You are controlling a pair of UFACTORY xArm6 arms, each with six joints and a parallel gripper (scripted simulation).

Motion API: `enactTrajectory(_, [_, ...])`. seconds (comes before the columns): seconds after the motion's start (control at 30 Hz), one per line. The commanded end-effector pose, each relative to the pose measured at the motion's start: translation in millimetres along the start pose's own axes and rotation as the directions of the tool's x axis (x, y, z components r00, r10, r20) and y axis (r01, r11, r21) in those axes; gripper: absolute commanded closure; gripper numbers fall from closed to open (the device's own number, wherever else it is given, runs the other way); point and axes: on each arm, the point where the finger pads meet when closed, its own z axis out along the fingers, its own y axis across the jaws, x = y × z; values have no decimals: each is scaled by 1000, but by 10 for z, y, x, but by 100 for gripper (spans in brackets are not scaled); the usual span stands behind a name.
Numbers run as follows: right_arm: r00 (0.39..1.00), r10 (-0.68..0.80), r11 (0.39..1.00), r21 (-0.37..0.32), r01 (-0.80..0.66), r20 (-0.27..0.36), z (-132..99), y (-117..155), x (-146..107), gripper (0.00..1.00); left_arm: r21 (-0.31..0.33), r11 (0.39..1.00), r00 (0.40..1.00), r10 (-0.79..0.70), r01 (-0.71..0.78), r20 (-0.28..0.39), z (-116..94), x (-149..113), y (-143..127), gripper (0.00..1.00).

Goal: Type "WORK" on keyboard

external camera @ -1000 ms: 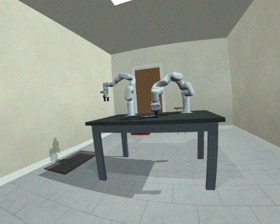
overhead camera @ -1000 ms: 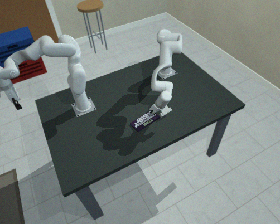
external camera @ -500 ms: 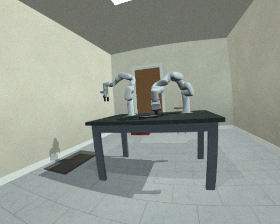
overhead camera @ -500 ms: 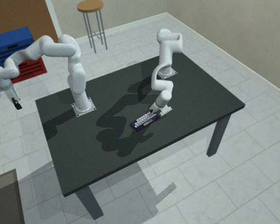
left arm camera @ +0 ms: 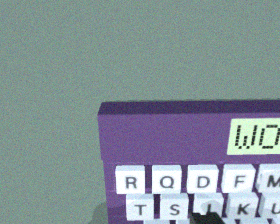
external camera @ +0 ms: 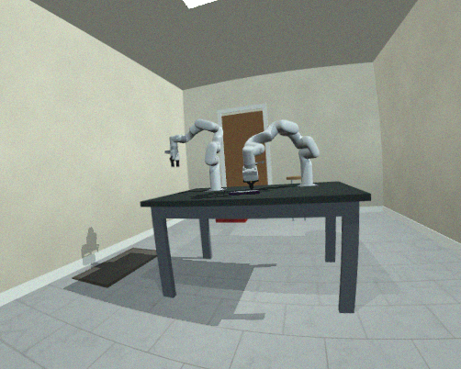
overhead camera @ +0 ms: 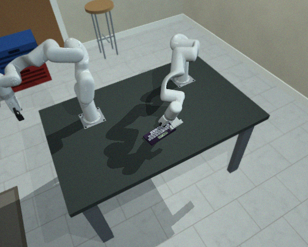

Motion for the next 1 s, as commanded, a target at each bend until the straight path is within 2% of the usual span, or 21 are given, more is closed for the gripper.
enactTrajectory(0.0, [1000, 0, 1000, 0, 0, -4, -14, 0, 8, 0, -2, 1000, 1000, 1, -1, -3, -5, -44, 211, 100])
enactTrajectory(0.97, [1000, 0, 1000, 0, 0, -4, -14, 0, 8, 0, -2, 1000, 1000, 1, -1, -3, 41, -34, 246, 100])
